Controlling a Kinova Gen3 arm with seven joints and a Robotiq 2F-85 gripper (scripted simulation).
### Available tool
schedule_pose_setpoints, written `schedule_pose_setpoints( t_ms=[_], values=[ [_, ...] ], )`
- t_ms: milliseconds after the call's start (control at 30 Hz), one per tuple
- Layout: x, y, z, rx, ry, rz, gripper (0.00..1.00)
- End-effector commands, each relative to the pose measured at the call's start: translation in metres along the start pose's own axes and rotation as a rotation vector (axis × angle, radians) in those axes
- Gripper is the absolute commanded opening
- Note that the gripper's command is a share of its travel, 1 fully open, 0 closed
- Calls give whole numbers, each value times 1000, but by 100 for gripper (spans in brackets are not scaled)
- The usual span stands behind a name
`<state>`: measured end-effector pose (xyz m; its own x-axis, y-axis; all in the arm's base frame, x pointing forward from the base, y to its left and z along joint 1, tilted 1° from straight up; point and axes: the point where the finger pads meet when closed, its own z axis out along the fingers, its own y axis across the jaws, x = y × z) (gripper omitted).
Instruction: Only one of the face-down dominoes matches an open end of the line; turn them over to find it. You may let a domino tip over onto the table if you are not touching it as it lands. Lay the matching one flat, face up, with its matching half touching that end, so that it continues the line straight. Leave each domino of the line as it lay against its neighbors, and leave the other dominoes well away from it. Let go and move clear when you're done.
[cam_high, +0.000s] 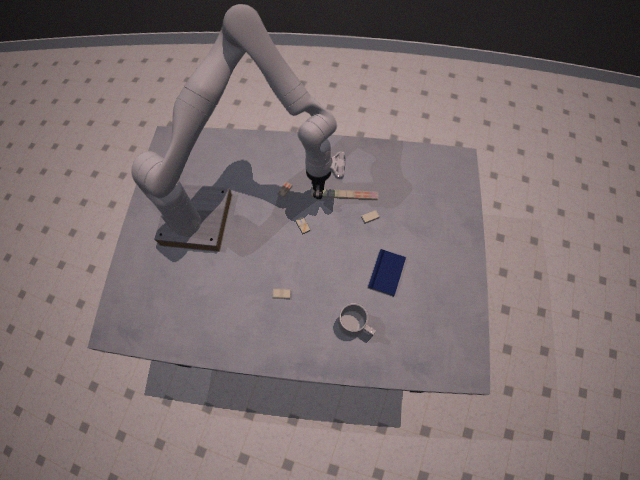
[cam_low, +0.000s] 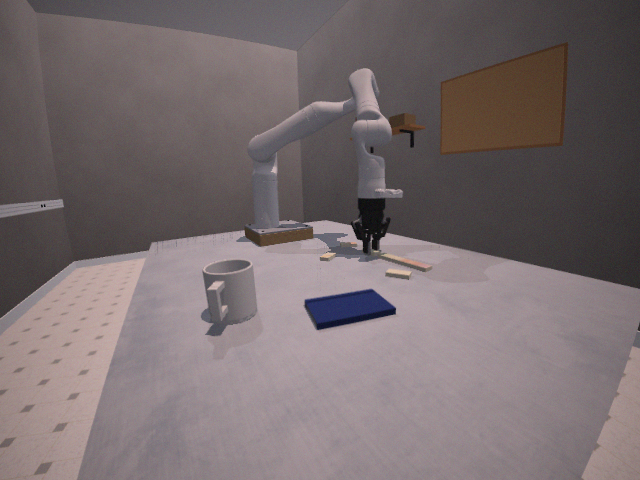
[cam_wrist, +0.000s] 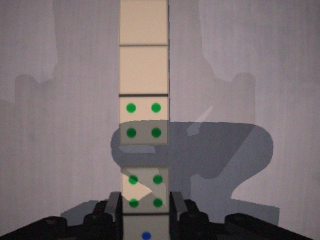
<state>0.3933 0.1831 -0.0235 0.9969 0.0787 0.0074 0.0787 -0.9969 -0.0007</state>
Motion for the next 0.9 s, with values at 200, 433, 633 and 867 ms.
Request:
schedule_pose_setpoints(
  t_ms=[200,433,633,867],
  values=[
    [1,0,-1,1,1,0,29],
    [2,0,-1,1,1,0,29],
    [5,0,-1,1,1,0,29],
    [8,-1,-1,1,1,0,29]
  ],
)
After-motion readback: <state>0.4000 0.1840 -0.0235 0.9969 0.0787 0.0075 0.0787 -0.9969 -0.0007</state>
